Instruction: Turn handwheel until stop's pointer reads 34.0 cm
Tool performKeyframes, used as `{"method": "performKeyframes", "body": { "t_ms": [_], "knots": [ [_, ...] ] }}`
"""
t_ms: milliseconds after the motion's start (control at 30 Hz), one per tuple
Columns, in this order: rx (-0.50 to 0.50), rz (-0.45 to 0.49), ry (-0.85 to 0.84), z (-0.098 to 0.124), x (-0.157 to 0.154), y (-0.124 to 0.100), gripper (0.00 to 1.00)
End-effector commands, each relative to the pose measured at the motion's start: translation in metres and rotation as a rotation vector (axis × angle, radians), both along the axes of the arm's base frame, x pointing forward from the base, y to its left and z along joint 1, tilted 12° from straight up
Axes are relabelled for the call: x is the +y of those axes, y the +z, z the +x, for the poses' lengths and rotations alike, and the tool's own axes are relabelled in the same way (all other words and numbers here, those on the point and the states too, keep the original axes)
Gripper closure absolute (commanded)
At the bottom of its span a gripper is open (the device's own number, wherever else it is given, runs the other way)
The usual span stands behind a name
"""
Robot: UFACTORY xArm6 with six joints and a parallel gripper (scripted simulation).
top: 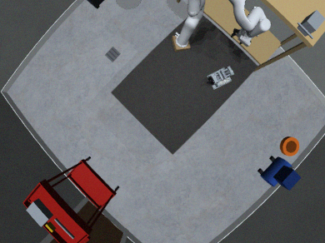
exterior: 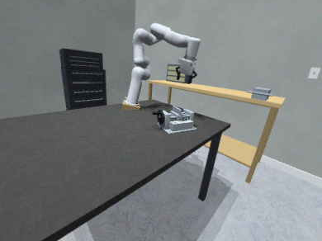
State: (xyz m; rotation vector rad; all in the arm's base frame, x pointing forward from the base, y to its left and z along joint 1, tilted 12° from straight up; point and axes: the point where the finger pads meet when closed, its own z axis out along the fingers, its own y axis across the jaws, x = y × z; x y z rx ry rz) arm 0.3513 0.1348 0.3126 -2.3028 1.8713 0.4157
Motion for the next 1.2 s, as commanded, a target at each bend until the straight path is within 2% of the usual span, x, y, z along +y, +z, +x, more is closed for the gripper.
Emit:
{"method": "performKeyframes", "body": {
  "t_ms": [0,67,100,133,267,300,367,400,500,533,567,633,667,733,767,867,900,933,967,1033,1100,1167],
  "knots": [
    [-0.027,-0.008,-0.113,0.041,-0.049,-0.017,0.0],
    [-0.027,-0.008,-0.113,0.041,-0.049,-0.017,0.0],
    [-0.041,-0.018,-0.186,0.055,-0.081,-0.027,0.0],
    [-0.041,-0.018,-0.186,0.058,-0.086,-0.028,0.0],
    [-0.041,-0.018,-0.186,0.058,-0.086,-0.028,0.0],
    [-0.054,-0.029,-0.258,0.072,-0.125,-0.04,0.0],
    [-0.054,-0.029,-0.258,0.072,-0.125,-0.04,0.0],
    [-0.065,-0.042,-0.326,0.078,-0.154,-0.049,0.0],
    [-0.065,-0.042,-0.326,0.081,-0.164,-0.052,0.0],
    [-0.074,-0.055,-0.389,0.084,-0.195,-0.061,0.0],
    [-0.074,-0.055,-0.389,0.086,-0.202,-0.063,0.0],
    [-0.074,-0.055,-0.389,0.086,-0.202,-0.063,0.0],
    [-0.082,-0.067,-0.445,0.087,-0.236,-0.073,0.0],
    [-0.082,-0.067,-0.445,0.087,-0.236,-0.073,0.0],
    [-0.089,-0.079,-0.494,0.086,-0.265,-0.082,0.0],
    [-0.089,-0.079,-0.494,0.086,-0.267,-0.082,0.0],
    [-0.093,-0.089,-0.535,0.083,-0.293,-0.09,0.0],
    [-0.093,-0.089,-0.535,0.083,-0.293,-0.09,0.0],
    [-0.097,-0.098,-0.568,0.079,-0.314,-0.096,0.0],
    [-0.097,-0.098,-0.568,0.079,-0.314,-0.096,0.0],
    [-0.1,-0.109,-0.607,0.074,-0.339,-0.104,0.0],
    [-0.101,-0.111,-0.616,0.072,-0.344,-0.106,0.0]
  ]
}}
